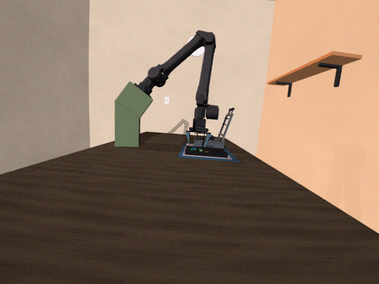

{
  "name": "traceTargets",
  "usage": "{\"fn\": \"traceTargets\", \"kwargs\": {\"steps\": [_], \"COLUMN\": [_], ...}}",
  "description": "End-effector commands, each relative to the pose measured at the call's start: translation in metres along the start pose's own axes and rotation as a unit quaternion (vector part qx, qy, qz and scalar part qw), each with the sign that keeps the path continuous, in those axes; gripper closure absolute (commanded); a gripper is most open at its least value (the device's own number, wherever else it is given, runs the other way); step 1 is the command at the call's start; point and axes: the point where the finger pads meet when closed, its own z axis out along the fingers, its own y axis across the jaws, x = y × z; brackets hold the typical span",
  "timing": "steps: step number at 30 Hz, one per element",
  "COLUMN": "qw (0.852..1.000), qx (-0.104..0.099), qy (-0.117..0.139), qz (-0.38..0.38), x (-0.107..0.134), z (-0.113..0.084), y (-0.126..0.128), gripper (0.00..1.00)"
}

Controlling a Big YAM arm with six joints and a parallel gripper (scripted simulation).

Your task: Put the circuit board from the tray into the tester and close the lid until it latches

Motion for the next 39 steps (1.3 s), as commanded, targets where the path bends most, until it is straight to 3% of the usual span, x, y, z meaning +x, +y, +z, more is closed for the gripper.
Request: {"fn": "traceTargets", "kwargs": {"steps": [1,39], "qw": [1.0,1.0], "qx": [-0.001,0.003], "qy": [0.0,0.0], "qz": [0.0,0.002], "x": [0.0026,0.0021], "z": [0.0088,0.0152], "y": [0.0017,-0.0034], "gripper": [0.08,0.08]}}
